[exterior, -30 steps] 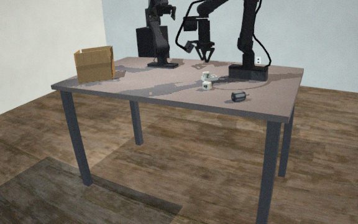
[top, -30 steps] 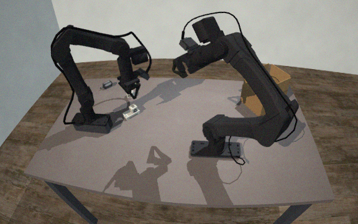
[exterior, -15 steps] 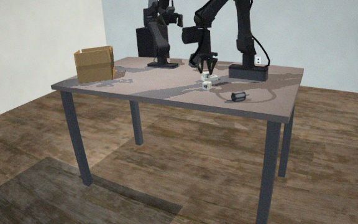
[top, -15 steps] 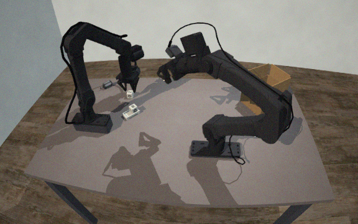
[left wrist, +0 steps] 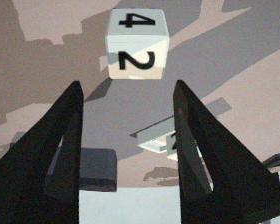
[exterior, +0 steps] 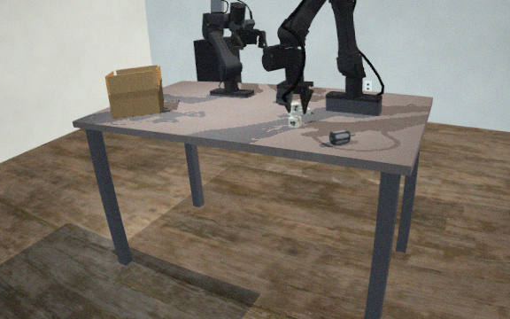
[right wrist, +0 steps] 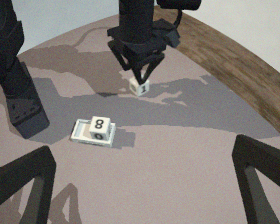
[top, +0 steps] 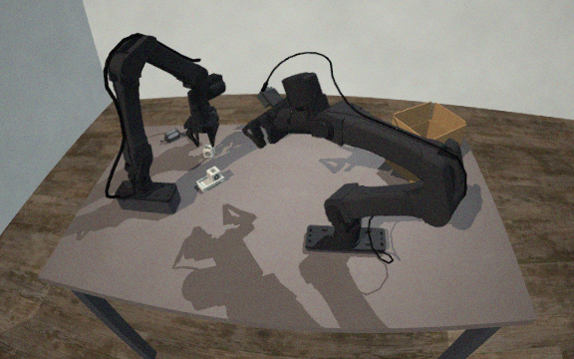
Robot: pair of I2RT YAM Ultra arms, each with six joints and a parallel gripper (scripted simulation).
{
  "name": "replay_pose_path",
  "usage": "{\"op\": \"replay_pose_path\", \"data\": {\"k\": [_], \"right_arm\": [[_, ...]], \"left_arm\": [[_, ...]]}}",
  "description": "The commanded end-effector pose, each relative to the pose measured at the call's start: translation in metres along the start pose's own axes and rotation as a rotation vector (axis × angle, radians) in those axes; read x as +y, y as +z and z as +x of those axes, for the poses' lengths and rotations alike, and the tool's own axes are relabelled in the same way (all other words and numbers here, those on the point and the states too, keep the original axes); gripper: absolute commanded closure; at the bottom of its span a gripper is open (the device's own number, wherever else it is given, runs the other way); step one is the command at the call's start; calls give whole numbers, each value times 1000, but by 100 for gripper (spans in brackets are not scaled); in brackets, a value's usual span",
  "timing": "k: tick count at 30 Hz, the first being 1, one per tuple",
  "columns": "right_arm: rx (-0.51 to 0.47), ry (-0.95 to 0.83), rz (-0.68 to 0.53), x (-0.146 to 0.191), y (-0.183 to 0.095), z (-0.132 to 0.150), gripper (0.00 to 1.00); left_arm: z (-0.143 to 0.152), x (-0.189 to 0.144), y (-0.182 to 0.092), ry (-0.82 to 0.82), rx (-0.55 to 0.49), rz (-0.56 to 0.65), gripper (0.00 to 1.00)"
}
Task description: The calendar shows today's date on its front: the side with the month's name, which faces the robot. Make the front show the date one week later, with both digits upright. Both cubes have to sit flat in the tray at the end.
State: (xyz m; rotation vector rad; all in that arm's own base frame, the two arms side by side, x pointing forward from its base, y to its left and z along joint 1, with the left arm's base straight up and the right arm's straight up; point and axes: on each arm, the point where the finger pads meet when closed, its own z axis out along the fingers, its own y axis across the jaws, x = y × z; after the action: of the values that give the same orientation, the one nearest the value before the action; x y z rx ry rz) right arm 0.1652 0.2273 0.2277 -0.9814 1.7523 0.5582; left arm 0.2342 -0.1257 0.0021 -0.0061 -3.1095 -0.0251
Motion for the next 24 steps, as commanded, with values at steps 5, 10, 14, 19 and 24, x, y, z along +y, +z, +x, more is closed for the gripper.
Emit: {"op": "replay_pose_path", "data": {"k": [5, 10, 14, 19, 24], "right_arm": [[17, 3, -1, 1, 5, 7, 0], [24, 3, -1, 2, 5, 8, 0], [24, 3, -1, 2, 5, 8, 0], [-7, 1, 0, 0, 1, -1, 0], [-7, 1, 0, 0, 1, -1, 0]], "left_arm": [[-15, -6, -10, -17, -52, 24, 45], [-21, -8, -4, -18, -55, 26, 45], [-25, -9, 0, -20, -55, 26, 45], [-24, -9, 11, -20, -45, 21, 45], [-21, -7, 21, -20, -35, 15, 45]]}}
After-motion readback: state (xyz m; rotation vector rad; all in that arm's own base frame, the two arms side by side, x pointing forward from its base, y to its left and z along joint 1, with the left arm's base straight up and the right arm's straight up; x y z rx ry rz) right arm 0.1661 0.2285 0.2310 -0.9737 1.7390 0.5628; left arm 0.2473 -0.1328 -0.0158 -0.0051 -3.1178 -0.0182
